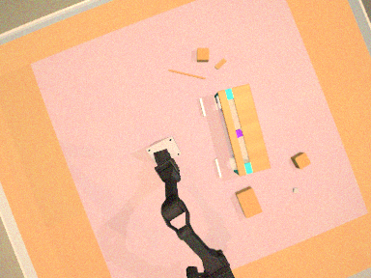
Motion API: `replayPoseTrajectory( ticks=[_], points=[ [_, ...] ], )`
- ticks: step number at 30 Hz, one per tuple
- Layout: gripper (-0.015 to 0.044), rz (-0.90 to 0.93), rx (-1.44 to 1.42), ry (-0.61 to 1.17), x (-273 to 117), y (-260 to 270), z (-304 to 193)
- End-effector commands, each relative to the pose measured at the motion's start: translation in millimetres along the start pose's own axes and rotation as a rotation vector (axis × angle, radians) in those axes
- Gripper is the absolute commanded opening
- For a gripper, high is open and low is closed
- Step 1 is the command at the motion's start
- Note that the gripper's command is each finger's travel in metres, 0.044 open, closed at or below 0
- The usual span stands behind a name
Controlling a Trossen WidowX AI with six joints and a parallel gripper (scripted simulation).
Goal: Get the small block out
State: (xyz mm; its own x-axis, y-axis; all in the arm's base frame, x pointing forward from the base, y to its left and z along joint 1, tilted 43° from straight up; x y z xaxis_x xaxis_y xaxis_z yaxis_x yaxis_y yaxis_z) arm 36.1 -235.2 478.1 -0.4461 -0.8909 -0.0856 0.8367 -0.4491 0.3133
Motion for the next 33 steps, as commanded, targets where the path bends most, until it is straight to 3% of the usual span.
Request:
replayPoseTrajectory(
  ticks=[1,8,17,30,33],
  points=[
    [0.0400,0.123,0.000,0.093,-11,30,-25],
    [0.0400,0.377,-0.020,0.312,-60,88,-82],
    [0.0400,0.644,-0.097,0.585,-156,128,-148],
    [0.0400,0.934,-0.310,0.933,-322,101,-221],
    [0.0400,0.951,-0.348,0.981,-346,89,-231]
  ],
)
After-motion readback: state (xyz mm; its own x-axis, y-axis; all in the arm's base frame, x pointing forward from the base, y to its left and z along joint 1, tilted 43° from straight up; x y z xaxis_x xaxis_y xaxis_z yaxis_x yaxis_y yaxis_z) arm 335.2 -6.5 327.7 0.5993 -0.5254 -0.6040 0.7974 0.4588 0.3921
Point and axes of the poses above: the point midway between the two fingers, 35 mm back from their tips, its own x axis out along the fingers, its own y axis across the jaws, z = x × y, the point moved 7 cm from there along -x, back along the fingers, and after that the axes turned 7 degrees about x, right-handed, at the moved point
